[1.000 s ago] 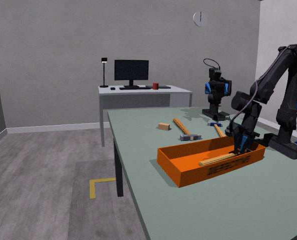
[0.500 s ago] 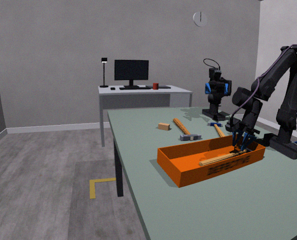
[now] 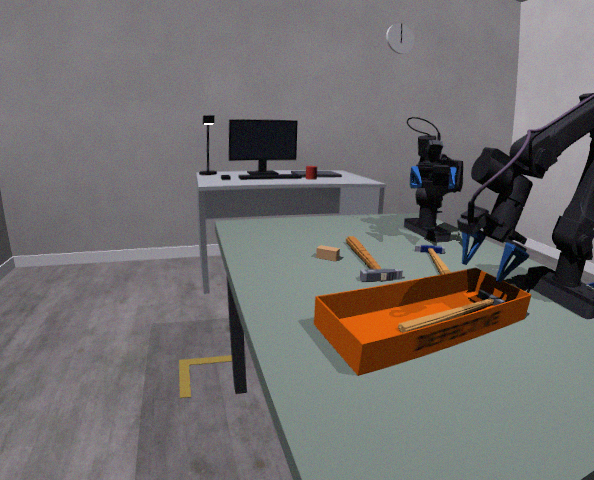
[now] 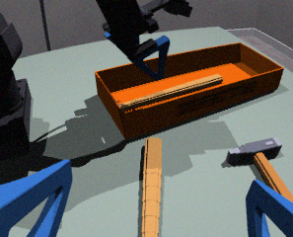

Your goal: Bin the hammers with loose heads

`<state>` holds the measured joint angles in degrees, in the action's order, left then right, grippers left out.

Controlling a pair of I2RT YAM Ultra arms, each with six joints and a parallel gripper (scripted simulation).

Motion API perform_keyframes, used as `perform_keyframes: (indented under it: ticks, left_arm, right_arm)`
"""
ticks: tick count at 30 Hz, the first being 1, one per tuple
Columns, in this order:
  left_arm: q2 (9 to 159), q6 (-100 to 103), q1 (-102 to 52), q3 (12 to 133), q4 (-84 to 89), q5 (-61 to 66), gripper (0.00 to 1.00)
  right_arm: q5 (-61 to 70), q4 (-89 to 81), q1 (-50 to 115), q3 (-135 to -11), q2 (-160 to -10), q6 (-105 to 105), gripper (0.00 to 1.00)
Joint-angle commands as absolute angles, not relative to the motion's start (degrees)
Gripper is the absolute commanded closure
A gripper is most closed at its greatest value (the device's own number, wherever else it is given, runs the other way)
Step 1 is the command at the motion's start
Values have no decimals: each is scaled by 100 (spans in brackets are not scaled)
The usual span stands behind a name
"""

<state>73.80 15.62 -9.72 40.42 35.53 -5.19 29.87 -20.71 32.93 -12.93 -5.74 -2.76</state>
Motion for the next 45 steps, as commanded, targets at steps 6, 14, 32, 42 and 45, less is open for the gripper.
perform_keyframes:
  ticks: [6,14,32,42,45]
  left_arm:
    - [7417,1701,-1059,4050,4049,-541,0]
    - [7021,1332,-1086,3802,3836,-434,0]
    - [3624,84,-1031,2301,4423,82,0]
    - [2265,-363,-824,2059,4920,425,0]
    - [2031,-441,-733,2043,5003,497,0]
  right_arm:
    - [3026,-1970,3279,-1329,-656,-286,0]
    - [2447,-2649,3404,-1479,-925,-91,0]
    - [-7,-5208,5243,-2850,-3303,380,0]
    - [-592,-5534,6044,-3200,-3921,799,0]
    - [-606,-5533,6076,-3209,-3940,825,0]
